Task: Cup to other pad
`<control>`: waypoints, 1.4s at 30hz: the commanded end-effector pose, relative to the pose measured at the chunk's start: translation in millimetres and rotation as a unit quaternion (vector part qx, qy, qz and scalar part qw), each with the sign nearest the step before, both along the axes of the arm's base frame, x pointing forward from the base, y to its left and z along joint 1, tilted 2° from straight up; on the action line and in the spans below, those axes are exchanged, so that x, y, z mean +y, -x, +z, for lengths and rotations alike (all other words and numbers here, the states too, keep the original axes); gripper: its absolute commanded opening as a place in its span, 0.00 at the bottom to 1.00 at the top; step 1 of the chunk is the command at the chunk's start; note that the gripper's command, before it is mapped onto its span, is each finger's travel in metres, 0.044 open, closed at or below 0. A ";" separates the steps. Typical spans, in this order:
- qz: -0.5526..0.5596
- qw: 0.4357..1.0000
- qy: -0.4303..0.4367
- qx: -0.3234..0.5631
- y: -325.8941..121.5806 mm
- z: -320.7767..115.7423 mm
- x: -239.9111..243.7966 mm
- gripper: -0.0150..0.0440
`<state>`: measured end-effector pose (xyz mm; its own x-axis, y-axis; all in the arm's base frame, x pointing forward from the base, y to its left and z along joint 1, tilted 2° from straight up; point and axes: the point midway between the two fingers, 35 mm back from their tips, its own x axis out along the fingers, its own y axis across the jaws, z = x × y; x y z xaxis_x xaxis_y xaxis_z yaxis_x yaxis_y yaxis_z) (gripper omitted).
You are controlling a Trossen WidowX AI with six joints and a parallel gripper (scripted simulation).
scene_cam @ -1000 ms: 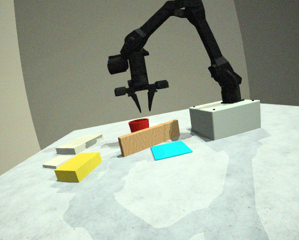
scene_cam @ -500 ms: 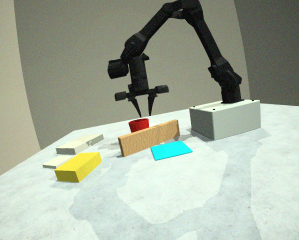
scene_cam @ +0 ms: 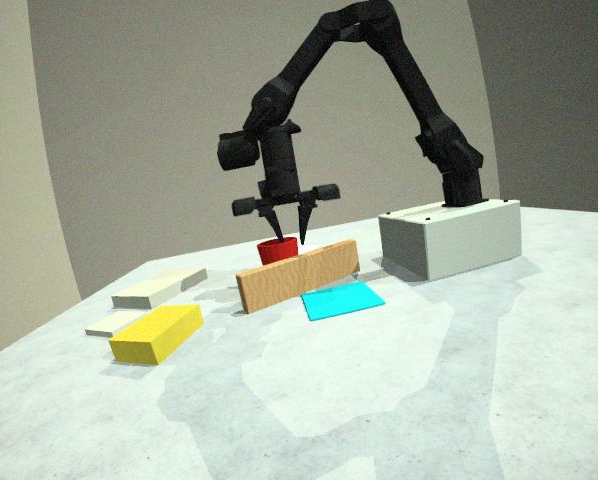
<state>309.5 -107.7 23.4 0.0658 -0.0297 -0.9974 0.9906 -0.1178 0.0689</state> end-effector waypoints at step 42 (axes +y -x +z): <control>-0.001 1.000 -0.001 0.004 0.8 -0.1 1.1 0.25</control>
<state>306.1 -105.9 9.6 0.0434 -0.0220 -0.9988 0.9920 -0.1181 0.0457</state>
